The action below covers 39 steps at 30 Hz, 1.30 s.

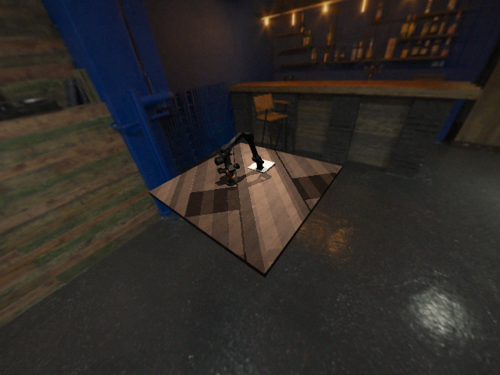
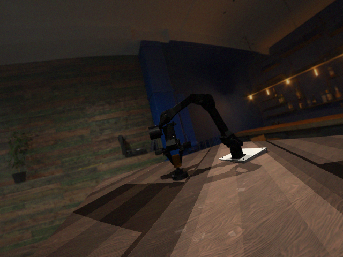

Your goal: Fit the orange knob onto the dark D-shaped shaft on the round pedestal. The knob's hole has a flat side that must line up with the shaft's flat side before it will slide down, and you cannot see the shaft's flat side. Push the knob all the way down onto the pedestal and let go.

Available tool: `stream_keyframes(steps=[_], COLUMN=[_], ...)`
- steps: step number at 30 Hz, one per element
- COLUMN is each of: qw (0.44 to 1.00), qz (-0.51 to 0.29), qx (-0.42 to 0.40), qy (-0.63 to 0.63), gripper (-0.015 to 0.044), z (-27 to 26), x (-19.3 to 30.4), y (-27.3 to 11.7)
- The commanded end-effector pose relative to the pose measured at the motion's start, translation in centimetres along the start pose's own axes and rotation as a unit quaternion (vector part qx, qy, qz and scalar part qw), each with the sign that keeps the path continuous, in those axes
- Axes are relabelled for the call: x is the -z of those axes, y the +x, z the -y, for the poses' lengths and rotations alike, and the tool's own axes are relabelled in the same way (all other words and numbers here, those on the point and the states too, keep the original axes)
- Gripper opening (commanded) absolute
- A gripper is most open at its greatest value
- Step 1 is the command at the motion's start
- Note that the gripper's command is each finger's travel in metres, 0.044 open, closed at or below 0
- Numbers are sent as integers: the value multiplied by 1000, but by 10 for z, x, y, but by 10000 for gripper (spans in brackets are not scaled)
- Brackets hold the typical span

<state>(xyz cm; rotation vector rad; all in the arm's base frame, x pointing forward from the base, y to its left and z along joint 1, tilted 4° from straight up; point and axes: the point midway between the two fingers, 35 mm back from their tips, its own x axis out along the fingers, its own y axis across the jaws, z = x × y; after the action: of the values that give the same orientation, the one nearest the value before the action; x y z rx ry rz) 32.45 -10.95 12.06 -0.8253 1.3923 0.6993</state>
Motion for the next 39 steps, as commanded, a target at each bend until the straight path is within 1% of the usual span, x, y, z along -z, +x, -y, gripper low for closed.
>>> stream_keyframes(steps=[1,8,28,34,39], qw=[1000,994,994,994,986], qz=[2,2,2,2,2], qx=[2,2,2,2,2], qy=[-7,-107,-107,-107,-169], gripper=[0,0,0,0,0], z=[2,4,4,2,0], x=[-1,-2,-2,-1,0], y=[-4,-5,1,-4,-5])
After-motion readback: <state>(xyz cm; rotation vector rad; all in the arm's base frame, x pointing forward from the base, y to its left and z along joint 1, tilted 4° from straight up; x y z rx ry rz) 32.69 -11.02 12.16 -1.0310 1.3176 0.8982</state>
